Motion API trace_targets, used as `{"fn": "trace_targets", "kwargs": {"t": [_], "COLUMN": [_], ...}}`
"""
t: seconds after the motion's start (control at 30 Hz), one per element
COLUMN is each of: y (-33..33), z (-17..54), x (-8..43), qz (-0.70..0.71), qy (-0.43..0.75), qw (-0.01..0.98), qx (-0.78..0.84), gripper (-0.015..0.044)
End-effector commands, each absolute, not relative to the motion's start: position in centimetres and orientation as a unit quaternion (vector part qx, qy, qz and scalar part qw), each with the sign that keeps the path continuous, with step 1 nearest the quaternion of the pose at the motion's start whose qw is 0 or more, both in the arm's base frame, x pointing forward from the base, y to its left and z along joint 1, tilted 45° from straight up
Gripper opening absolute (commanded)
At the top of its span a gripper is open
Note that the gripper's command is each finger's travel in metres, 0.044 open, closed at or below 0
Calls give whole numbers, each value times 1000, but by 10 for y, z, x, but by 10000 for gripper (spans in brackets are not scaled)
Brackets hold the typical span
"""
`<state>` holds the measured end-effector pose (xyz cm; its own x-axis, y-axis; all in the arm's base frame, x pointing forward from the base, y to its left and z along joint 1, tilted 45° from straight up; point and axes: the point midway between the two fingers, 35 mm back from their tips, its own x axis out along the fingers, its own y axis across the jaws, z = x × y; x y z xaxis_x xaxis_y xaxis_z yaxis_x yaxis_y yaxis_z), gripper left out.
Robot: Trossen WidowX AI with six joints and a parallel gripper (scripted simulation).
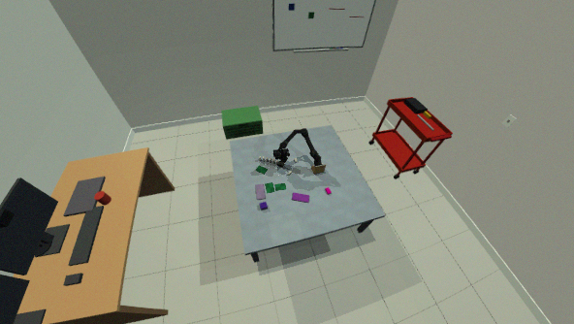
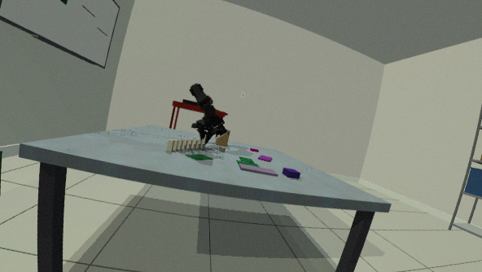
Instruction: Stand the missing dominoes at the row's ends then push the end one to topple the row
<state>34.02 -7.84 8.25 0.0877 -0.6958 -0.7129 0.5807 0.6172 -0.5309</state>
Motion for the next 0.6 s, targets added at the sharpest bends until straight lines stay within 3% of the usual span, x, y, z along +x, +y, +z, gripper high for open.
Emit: {"fn": "trace_targets", "kwargs": {"t": [0.0,0.23,0.57], "y": [-79,-79,-79], "z": [81,81,81], "x": [340,340,340], "qz": [-433,-433,-433], "qy": [517,517,517], "qw": [736,736,736], "qx": [-60,-60,-60], "gripper": [107,107,370]}}
